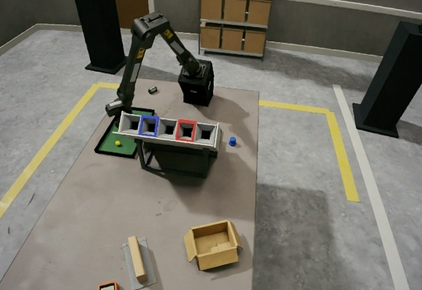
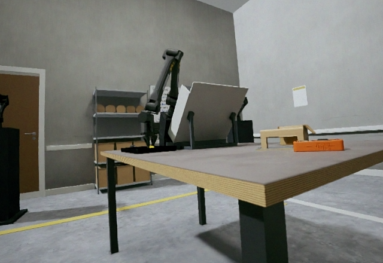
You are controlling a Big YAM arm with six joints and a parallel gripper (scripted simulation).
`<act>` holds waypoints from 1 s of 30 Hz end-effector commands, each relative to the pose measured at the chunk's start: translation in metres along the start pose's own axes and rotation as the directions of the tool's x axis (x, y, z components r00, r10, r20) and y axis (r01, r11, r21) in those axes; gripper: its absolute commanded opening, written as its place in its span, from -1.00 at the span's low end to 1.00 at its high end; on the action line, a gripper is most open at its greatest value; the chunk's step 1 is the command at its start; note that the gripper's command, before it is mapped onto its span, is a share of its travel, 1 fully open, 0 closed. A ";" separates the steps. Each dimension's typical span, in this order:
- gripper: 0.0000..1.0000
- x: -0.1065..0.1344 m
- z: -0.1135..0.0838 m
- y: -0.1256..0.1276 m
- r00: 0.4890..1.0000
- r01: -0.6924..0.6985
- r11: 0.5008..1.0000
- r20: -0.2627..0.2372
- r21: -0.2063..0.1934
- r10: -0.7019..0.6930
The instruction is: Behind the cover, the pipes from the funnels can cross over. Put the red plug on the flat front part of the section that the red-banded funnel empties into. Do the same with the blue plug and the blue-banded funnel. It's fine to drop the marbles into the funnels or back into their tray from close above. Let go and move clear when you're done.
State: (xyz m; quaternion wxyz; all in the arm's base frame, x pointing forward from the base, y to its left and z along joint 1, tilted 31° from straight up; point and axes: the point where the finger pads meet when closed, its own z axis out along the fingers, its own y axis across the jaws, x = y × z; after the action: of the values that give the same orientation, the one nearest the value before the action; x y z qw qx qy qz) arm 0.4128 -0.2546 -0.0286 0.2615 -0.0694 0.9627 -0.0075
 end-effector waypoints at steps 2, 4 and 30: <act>-1.00 -0.007 0.006 -0.003 1.000 0.005 1.000 0.007 0.004 -0.005; -1.00 -0.007 0.006 -0.003 1.000 0.005 1.000 0.007 0.004 -0.005; -1.00 -0.001 -0.029 -0.006 1.000 0.001 1.000 0.008 0.014 -0.001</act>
State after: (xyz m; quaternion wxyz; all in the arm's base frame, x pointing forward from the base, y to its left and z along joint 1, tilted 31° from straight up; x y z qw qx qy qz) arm 0.4048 -0.2534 -0.0190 0.2582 -0.0694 0.9636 -0.0044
